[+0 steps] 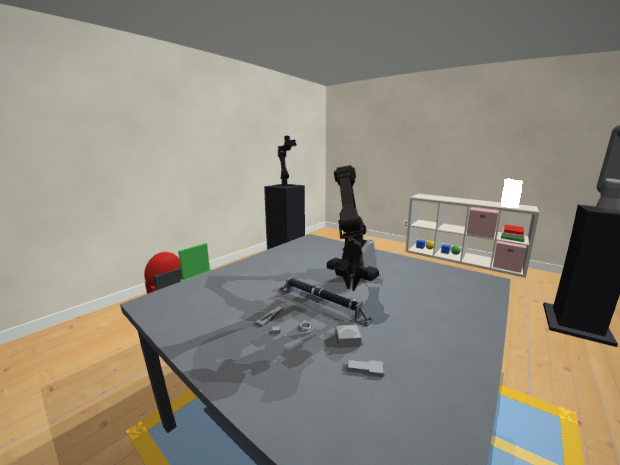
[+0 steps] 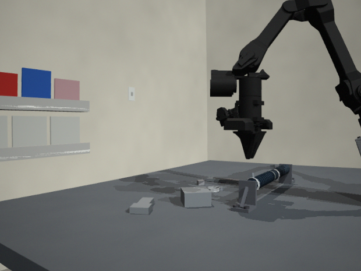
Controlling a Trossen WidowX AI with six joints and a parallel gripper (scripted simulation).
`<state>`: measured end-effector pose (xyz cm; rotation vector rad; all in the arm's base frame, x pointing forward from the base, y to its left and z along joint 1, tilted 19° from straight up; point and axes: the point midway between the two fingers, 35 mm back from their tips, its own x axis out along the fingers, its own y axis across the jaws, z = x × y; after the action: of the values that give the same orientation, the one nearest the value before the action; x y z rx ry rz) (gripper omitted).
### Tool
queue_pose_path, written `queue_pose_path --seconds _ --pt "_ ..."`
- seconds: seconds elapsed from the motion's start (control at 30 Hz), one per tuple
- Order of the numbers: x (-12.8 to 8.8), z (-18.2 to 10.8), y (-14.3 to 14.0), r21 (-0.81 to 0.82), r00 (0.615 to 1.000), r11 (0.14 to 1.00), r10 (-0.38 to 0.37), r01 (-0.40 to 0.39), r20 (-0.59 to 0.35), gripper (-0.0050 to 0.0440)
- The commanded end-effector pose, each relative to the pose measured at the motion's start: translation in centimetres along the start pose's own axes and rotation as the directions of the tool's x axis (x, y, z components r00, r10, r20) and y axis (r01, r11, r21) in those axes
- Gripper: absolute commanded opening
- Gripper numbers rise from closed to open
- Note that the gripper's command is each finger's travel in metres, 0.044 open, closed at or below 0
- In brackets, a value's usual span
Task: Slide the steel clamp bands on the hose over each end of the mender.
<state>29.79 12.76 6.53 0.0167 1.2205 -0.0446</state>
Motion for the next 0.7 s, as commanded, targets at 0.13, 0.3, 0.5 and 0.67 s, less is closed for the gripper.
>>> queue_pose_path --seconds 0.13,0.3,0.5,0.67 --pt "1.4 -0.2 -0.1 -0.002 1.0 1.0 -0.009 0.009 -0.012 0.009" --pt "2.3 -0.2 -0.1 -0.002 1.0 1.0 -0.009 0.009 -0.012 0.009" --pt "3.1 -0.3 -0.1 -0.002 1.0 1.0 -0.009 0.009 -0.012 0.009" --pt "3.7 -0.3 -0.1 -0.002 1.0 1.0 -0.009 0.009 -0.012 0.009"
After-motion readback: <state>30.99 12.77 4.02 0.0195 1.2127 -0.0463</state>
